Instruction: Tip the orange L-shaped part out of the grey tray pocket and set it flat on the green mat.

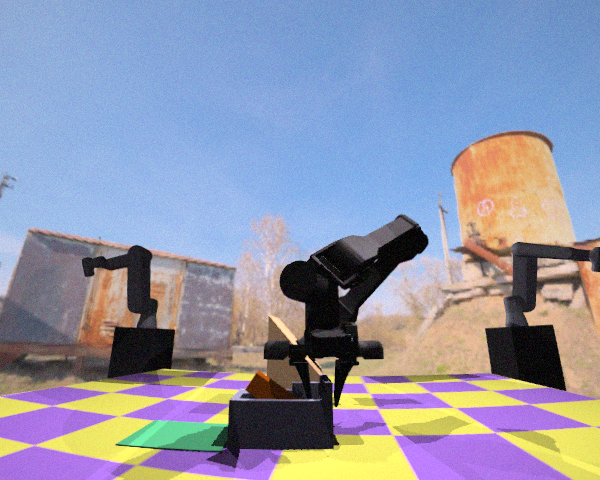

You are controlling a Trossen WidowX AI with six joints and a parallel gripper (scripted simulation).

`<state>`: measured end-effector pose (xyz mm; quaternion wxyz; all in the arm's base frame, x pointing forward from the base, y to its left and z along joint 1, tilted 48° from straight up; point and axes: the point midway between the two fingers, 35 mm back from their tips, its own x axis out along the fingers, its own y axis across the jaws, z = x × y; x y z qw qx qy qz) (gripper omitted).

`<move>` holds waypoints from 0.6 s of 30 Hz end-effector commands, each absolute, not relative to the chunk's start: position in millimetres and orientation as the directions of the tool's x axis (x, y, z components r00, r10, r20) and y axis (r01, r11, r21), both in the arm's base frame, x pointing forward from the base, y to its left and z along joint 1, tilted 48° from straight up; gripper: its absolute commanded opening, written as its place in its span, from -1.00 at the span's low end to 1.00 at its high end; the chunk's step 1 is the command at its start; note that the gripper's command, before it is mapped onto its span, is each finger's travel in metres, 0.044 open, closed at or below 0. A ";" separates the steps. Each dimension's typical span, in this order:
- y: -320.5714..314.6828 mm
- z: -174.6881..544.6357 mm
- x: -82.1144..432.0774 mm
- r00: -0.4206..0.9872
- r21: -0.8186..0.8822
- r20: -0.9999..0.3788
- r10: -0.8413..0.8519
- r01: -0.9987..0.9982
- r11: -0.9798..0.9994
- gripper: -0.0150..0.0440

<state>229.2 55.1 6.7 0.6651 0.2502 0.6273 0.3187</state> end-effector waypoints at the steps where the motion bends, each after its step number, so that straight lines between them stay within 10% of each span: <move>1: 61.6 1.4 226.1 0.002 0.736 -0.673 0.740 -0.103 0.669 0.12; 18: 64.5 -1.0 225.8 0.002 0.737 -0.672 0.741 -0.103 0.668 0.12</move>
